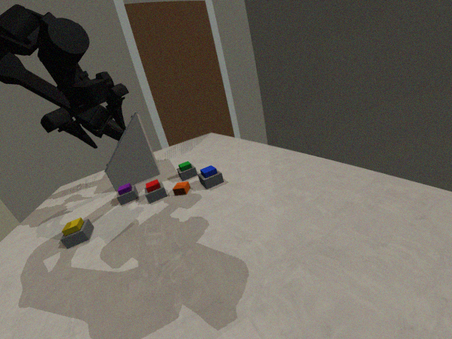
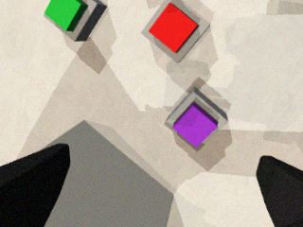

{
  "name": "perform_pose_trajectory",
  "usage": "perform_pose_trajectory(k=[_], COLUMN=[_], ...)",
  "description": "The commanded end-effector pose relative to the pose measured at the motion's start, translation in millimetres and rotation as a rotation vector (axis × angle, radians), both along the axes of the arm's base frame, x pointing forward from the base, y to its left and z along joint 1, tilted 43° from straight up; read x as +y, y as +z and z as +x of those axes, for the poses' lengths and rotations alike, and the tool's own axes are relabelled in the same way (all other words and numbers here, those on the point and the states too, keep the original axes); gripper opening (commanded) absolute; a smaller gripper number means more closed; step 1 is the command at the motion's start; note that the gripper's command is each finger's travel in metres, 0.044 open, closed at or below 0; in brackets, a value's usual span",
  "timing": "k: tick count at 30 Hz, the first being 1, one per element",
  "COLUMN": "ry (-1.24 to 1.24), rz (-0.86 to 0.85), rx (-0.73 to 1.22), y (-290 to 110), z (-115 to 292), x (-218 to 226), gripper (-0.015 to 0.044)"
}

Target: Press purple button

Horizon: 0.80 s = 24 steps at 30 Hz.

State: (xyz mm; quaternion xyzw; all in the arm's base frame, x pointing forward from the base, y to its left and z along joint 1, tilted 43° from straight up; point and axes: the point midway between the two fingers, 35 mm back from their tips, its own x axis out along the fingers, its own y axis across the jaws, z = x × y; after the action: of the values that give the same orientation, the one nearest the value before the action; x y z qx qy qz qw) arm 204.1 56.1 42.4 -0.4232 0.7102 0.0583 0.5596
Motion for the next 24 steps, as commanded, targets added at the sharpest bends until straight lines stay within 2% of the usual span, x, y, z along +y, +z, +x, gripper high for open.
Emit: perform_pose_trajectory(k=[1,14,20,24], ry=[-0.407,-0.407,-0.407,-0.407], rz=[-0.132,-0.132,-0.131,-0.134], rx=[-0.466,-0.466,-0.467,-0.468], y=[-19.2,-19.2,-59.6,-64.5], z=[-20.9,-20.9,-13.9,-14.1], x=[-51.6,-51.6,-87.5,-93.3], gripper=[0.0400,0.0400,0.0243,0.0138])
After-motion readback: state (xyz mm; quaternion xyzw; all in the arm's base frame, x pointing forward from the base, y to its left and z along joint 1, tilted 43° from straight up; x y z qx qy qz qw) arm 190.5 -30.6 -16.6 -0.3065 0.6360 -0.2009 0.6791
